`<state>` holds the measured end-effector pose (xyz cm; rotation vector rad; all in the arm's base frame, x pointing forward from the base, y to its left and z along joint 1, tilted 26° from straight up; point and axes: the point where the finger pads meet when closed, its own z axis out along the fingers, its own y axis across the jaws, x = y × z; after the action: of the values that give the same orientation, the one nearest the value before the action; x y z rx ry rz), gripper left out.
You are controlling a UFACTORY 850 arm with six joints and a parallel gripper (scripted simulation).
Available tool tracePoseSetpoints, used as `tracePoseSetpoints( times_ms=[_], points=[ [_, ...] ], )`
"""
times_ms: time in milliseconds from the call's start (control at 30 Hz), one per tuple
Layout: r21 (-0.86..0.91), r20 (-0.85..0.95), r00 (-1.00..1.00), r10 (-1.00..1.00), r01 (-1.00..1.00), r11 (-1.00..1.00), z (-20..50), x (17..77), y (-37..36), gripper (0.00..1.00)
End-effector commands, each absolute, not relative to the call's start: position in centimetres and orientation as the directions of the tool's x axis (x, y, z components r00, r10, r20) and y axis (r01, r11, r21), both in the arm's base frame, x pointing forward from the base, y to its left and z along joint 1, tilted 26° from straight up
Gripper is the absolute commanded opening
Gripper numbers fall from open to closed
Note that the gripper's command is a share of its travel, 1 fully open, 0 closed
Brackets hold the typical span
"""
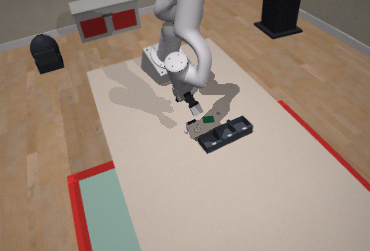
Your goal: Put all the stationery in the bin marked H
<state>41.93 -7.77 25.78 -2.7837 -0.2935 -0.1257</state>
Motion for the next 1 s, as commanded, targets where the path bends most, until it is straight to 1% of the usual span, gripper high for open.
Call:
tracePoseSetpoints(
  times_ms=[0,33,100,200,333,400,467,867,967],
  points=[
    [-0.222,0.182,0.974,0.135,0.175,-0.959,26.6,42.2,-5.7,0.07],
    [-0.222,0.182,0.974,0.135,0.175,-0.959,26.6,42.2,-5.7,0.07],
    [-0.174,0.236,0.966,0.102,0.145,-0.974,27.2,42.1,-4.3,0.07],
    [-0.174,0.236,0.966,0.102,0.145,-0.974,27.2,42.1,-4.3,0.07],
    [-0.105,0.362,0.932,0.035,0.078,-0.991,28.5,41.8,-1.9,0.07],
    [-0.105,0.362,0.932,0.035,0.078,-0.991,28.5,41.8,-1.9,0.07],
    [-0.087,0.43,0.903,0.001,0.043,-0.995,29.2,41.6,-0.8,0.07],
    [-0.087,0.43,0.903,0.001,0.043,-0.995,29.2,41.6,-0.8,0.07],
    [-0.021,0.438,0.886,0.15,0.177,-0.984,28.3,43.9,-1.1,0.07]
  ],
)
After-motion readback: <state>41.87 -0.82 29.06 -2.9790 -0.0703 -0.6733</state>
